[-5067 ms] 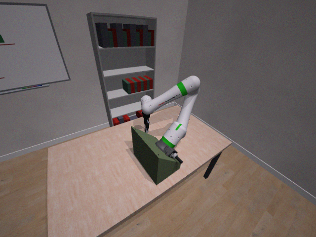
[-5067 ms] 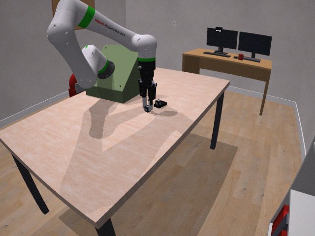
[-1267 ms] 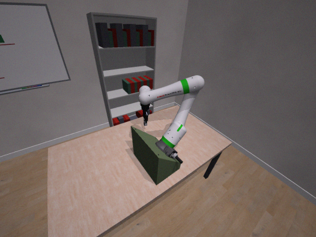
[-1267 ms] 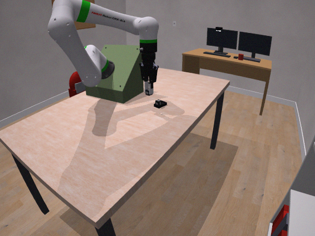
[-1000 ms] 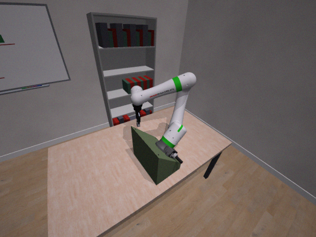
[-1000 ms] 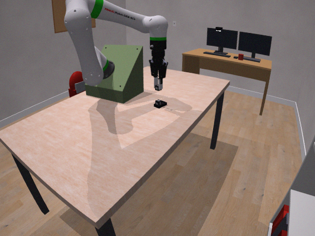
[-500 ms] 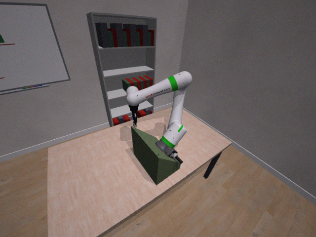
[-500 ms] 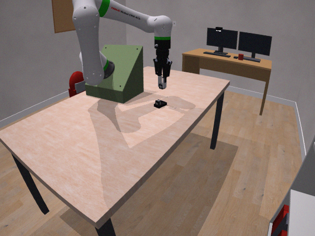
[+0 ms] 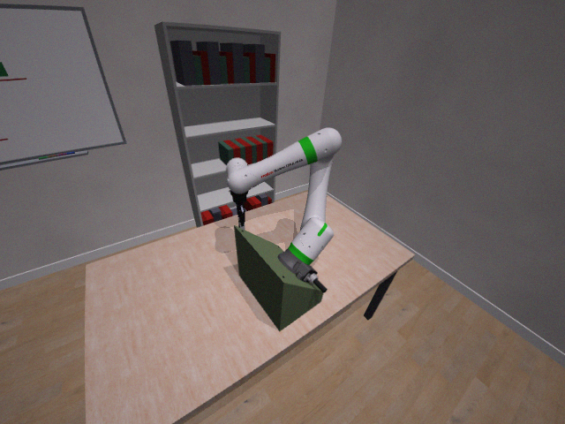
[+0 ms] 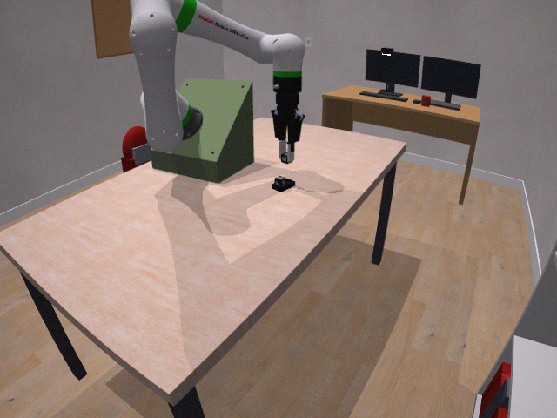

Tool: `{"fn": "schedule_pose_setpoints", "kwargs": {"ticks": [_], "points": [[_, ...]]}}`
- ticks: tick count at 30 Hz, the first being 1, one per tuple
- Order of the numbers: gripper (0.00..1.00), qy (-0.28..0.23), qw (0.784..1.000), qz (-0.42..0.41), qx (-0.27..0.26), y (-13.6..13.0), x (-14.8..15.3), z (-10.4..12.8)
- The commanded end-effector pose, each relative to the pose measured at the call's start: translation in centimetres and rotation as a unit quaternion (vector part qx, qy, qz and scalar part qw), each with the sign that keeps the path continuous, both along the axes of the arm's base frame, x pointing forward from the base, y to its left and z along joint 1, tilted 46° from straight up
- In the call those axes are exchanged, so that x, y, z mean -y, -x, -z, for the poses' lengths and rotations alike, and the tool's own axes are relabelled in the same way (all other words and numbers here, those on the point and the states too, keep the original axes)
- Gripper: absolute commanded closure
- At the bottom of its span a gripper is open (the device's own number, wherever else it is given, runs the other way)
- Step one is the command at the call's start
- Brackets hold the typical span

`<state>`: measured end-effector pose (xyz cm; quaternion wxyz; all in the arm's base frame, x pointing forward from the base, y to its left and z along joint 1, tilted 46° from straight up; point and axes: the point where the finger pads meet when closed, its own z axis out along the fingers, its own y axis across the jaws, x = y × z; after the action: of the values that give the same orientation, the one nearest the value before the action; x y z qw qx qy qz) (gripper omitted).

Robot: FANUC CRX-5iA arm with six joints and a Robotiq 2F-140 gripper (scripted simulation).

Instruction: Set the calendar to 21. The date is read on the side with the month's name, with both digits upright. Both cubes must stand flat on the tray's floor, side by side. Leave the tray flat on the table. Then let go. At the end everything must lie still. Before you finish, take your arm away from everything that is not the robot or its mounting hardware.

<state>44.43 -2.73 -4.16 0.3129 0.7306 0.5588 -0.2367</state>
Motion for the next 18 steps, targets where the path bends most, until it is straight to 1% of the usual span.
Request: {"fn": "schedule_pose_setpoints", "kwargs": {"ticks": [1, 9, 18], "points": [[0.84, 0.000, 1.000, 0.000, 0.000, -0.1, 0.7, 0.7], [0.84, 0.000, 1.000, 0.000, 0.000, -0.1, 2.5, 2.4], [0.84, 0.000, 1.000, 0.000, 0.000, -0.1, 3.2, 3.0]]}}
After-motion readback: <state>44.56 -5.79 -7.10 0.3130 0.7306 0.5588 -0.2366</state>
